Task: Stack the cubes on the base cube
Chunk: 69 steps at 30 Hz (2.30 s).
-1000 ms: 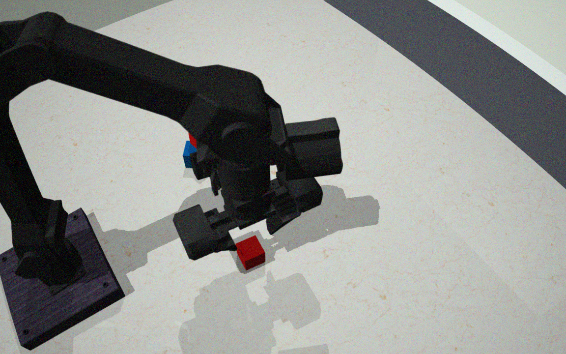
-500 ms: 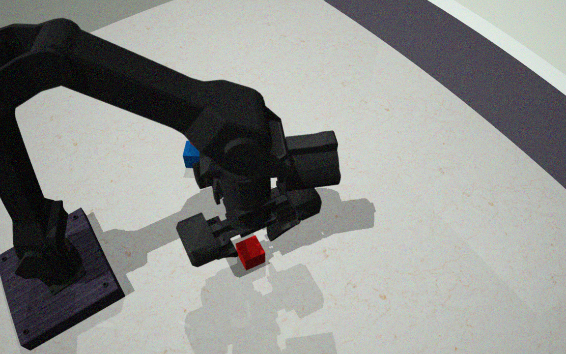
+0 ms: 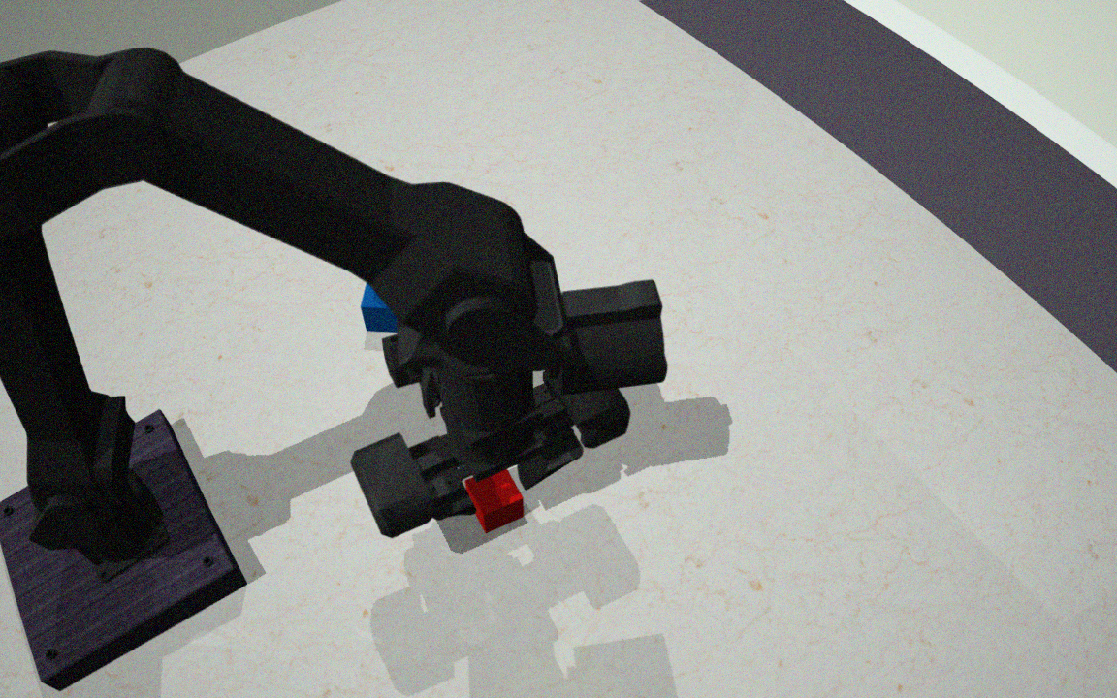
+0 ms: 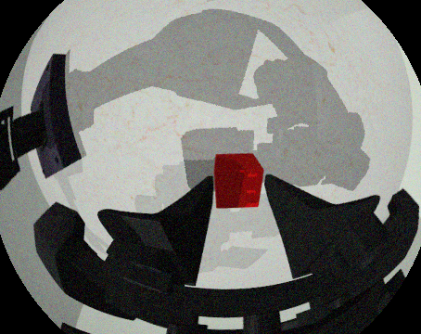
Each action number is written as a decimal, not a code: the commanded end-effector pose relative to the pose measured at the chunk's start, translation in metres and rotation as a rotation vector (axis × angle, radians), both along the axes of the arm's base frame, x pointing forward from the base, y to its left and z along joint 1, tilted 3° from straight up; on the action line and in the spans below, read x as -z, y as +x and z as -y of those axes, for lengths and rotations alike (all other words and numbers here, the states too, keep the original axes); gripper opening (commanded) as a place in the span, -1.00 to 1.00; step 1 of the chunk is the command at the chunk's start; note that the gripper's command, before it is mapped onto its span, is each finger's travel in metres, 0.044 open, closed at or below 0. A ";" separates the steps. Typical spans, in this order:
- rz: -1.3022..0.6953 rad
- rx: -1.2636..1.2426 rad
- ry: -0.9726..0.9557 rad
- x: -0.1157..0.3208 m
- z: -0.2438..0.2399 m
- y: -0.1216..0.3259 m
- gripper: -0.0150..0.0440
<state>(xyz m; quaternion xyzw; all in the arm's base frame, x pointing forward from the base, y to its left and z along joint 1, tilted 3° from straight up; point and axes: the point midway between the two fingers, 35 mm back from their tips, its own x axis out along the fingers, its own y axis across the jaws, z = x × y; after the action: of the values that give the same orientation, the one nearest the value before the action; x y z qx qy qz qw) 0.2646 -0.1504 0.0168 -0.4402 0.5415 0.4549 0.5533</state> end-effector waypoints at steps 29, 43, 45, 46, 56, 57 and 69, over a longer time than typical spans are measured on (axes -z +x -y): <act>0.036 -0.001 -0.029 -0.033 0.009 0.008 -0.14; 0.025 -0.001 -0.022 -0.051 0.009 0.008 -0.14; 0.024 -0.001 -0.021 -0.053 0.008 0.008 -0.14; 0.023 -0.001 -0.021 -0.055 0.008 0.008 -0.14; 0.016 0.000 -0.016 -0.068 0.008 0.007 -0.14; 0.015 0.000 -0.015 -0.069 0.007 0.007 -0.14; 0.006 0.000 -0.009 -0.085 0.006 0.005 -0.14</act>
<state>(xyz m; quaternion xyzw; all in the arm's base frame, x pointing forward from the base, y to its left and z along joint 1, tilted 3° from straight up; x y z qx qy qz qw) 0.2692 -0.1555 0.0959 -0.4422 0.5415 0.4531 0.5531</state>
